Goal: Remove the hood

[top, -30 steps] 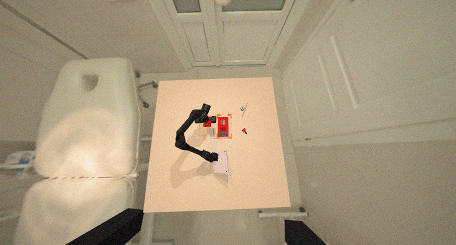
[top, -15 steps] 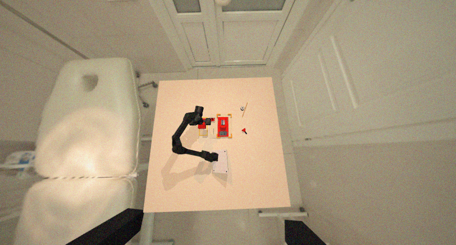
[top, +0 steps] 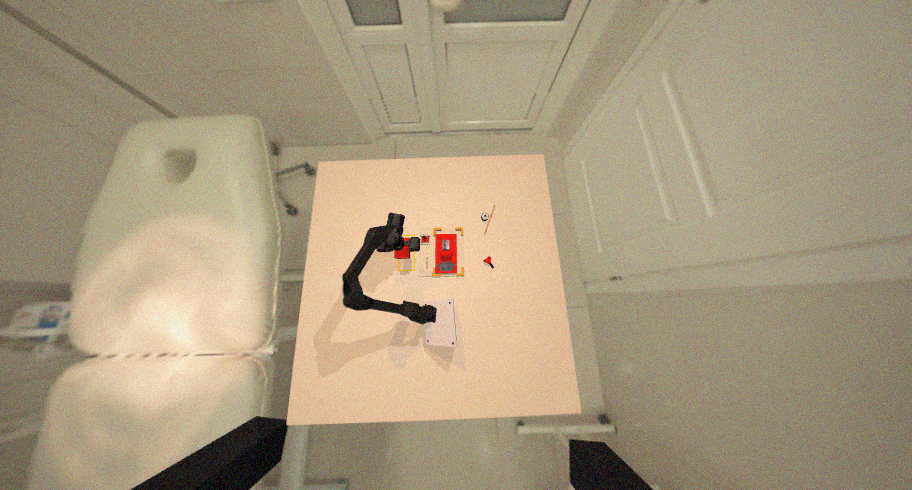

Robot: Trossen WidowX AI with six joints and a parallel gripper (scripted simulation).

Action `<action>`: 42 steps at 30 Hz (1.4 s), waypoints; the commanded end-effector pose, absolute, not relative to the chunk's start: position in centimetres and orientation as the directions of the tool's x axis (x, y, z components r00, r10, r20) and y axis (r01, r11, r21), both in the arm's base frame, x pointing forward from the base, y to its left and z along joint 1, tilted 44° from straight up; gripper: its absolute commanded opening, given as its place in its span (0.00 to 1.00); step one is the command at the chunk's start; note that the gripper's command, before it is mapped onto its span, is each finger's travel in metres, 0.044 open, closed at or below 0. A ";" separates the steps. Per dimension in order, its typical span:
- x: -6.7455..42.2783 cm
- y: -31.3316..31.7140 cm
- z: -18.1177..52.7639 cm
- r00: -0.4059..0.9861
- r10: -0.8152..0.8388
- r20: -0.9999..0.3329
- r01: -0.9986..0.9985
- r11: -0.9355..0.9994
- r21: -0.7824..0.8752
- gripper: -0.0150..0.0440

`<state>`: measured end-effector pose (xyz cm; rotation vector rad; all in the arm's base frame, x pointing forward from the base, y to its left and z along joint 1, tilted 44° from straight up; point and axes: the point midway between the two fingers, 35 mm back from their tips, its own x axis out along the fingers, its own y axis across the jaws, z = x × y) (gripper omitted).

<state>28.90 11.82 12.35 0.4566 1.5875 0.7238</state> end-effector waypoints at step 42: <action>28.7 13.6 10.6 -0.148 0.667 -0.730 -0.115 0.722 0.682 0.25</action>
